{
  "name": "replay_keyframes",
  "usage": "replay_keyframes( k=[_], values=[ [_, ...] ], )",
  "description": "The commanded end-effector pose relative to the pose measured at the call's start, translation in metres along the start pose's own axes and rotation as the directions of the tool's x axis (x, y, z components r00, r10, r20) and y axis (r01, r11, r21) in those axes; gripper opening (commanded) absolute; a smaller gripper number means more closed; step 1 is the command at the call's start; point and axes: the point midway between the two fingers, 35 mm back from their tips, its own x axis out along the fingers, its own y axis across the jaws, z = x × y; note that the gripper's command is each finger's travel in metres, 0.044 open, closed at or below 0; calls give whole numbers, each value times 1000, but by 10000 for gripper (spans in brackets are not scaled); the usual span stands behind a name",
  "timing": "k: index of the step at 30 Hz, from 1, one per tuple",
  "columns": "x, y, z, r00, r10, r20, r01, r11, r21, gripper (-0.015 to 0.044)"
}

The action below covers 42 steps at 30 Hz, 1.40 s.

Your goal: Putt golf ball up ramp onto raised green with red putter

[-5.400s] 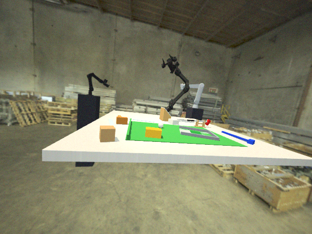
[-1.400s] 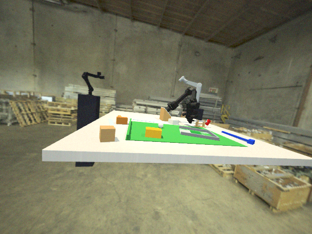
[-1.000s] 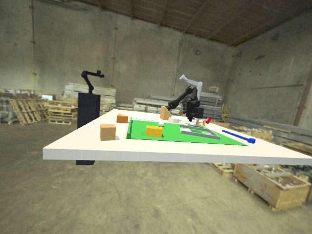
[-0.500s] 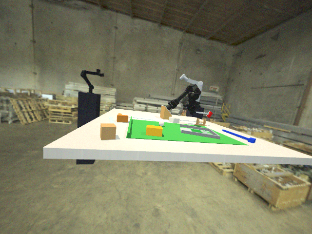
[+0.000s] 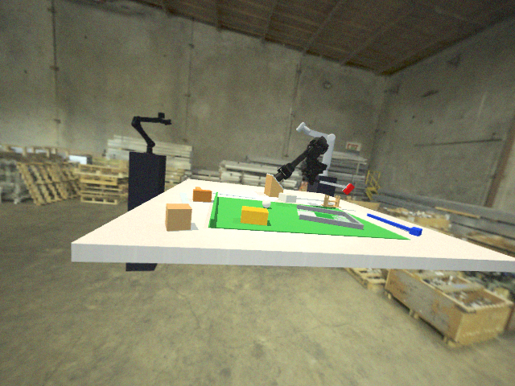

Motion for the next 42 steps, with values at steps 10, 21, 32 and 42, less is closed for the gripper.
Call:
replay_keyframes(
  k=[10, 21, 32, 42],
  values=[
    [-29, -23, -83, 993, -58, -99, 99, 868, 486, 0],
    [-53, -19, -155, 982, -71, -176, 184, 575, 797, 0],
    [-69, 3, -226, 977, -52, -205, 211, 174, 962, 0],
    [-75, 35, -282, 979, -26, -201, 192, -206, 960, 0]
  ],
)
